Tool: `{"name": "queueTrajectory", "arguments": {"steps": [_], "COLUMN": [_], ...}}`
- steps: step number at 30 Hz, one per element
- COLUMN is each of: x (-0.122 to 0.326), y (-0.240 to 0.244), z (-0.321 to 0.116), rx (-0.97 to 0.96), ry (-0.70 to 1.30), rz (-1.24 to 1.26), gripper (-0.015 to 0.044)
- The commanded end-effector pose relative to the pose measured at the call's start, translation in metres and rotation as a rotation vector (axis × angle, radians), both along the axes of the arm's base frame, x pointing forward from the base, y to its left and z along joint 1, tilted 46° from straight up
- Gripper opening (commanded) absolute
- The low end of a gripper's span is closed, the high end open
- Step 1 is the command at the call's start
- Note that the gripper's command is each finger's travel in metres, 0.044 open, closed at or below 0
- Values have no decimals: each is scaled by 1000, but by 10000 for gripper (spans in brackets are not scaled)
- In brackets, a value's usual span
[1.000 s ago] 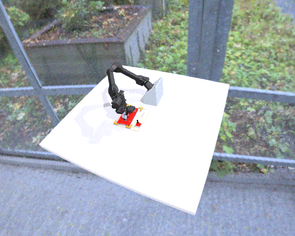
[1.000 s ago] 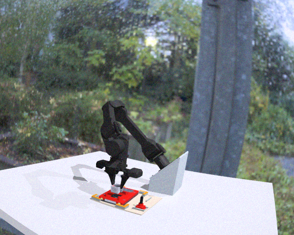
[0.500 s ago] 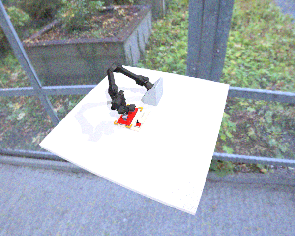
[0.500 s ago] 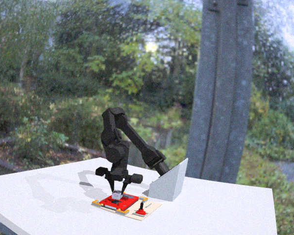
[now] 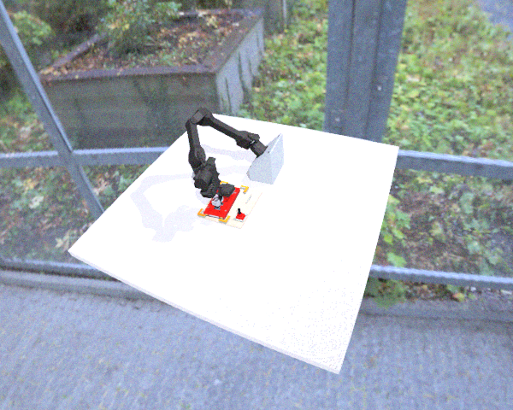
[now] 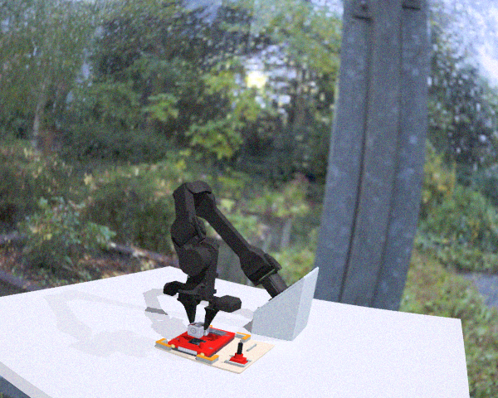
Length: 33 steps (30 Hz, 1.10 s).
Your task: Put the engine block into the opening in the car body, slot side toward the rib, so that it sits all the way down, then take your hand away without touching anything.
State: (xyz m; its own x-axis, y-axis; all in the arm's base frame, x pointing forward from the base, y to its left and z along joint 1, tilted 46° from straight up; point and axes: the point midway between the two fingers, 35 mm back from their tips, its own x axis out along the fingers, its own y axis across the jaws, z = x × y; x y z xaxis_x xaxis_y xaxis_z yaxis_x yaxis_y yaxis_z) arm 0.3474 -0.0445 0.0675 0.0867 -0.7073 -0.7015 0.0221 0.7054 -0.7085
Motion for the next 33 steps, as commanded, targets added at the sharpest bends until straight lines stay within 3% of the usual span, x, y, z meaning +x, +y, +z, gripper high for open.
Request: {"name": "queueTrajectory", "arguments": {"steps": [1, 15, 33], "x": [0, 0, 1], "y": [0, 0, -2], "z": [1, 1, 0], "rx": [2, -28, -2], "ry": [-34, 210, -3], "rz": [-32, 210, -1], "gripper": [158, 158, 158]}}
